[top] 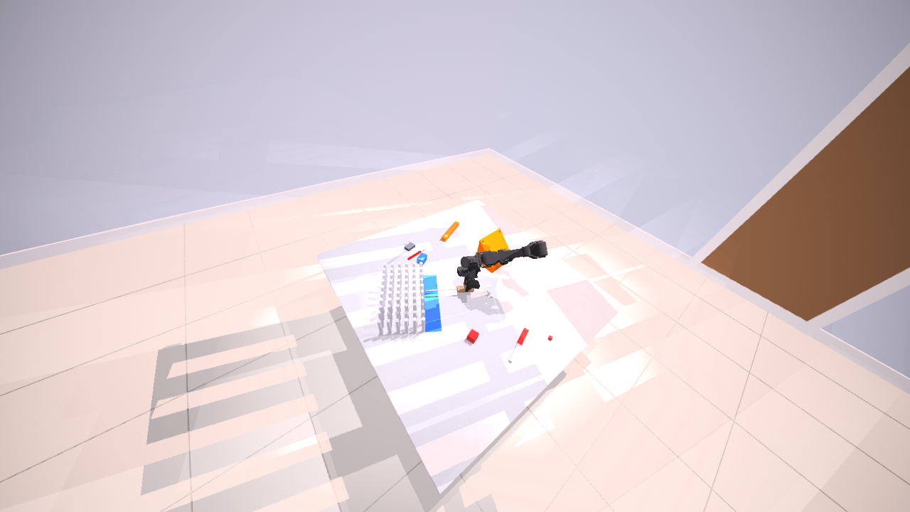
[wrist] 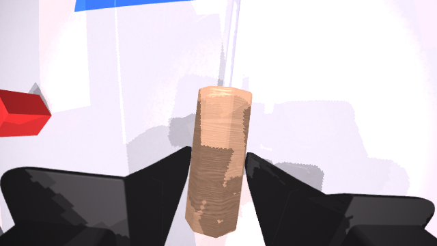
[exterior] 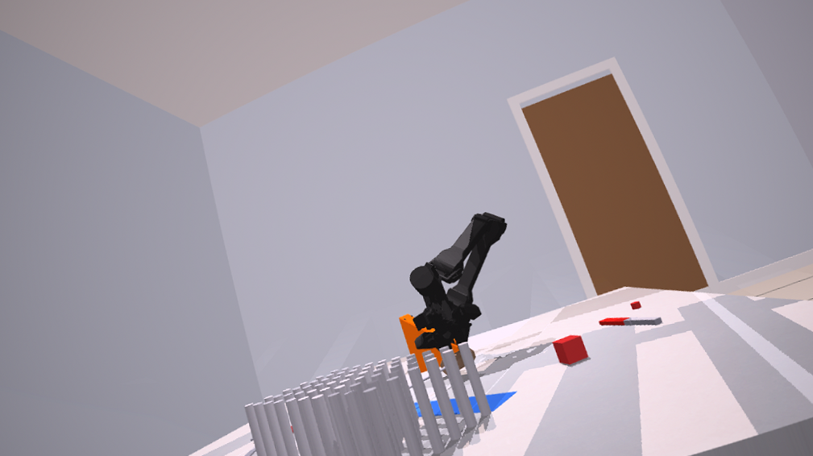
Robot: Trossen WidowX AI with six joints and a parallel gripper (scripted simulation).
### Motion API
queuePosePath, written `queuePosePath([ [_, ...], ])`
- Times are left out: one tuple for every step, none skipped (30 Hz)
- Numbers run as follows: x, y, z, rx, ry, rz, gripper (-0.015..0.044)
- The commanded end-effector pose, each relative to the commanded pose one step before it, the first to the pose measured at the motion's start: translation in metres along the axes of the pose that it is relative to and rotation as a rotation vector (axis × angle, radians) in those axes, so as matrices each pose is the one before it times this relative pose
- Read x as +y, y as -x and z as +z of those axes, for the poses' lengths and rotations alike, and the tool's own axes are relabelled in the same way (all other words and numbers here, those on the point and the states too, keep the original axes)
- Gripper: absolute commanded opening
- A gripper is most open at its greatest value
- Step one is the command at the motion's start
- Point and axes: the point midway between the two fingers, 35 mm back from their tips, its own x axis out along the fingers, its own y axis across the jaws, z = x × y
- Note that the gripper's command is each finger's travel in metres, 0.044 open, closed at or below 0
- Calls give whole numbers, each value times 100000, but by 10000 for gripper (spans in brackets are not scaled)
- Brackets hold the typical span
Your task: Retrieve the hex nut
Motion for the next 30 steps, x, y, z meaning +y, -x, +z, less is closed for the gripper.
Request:
queuePosePath([
  [51,-101,265,70,-219,372,0],
  [1,-13,51,-3,-2,-1,0],
  [1,-13,51,-3,-1,0,0],
  [2,-13,52,-3,0,-1,0],
  [2,-13,52,-3,1,0,0],
  [2,-13,52,-2,2,0,0],
  [3,-13,52,-2,3,0,0],
  [3,-13,52,-2,4,0,0],
  [3,-13,53,-2,5,1,0],
  [3,-13,53,-1,6,1,0],
  [4,-13,52,-1,6,1,0],
  [4,-13,53,-1,7,1,0],
  [4,-13,53,-1,8,1,0],
  [4,-13,53,-1,8,2,0],
  [4,-13,53,-1,9,2,0],
  [4,-13,53,-1,9,2,0],
  [5,-13,54,0,10,2,0],
  [5,-13,54,0,10,2,0],
  [5,-13,54,0,10,2,0],
  [5,-13,54,0,10,2,0],
  [4,-13,54,-1,10,2,0],
  [4,-13,54,-1,9,2,0],
  [4,-13,54,-1,9,2,0],
  [4,-13,54,-1,8,2,0],
  [4,-13,54,-1,8,2,0],
  [4,-13,54,-1,8,2,0],
  [3,-13,54,-1,7,1,0],
  [3,-13,54,-1,7,1,0],
  [3,-14,54,-2,7,1,0],
  [3,-14,54,-2,7,1,0],
])
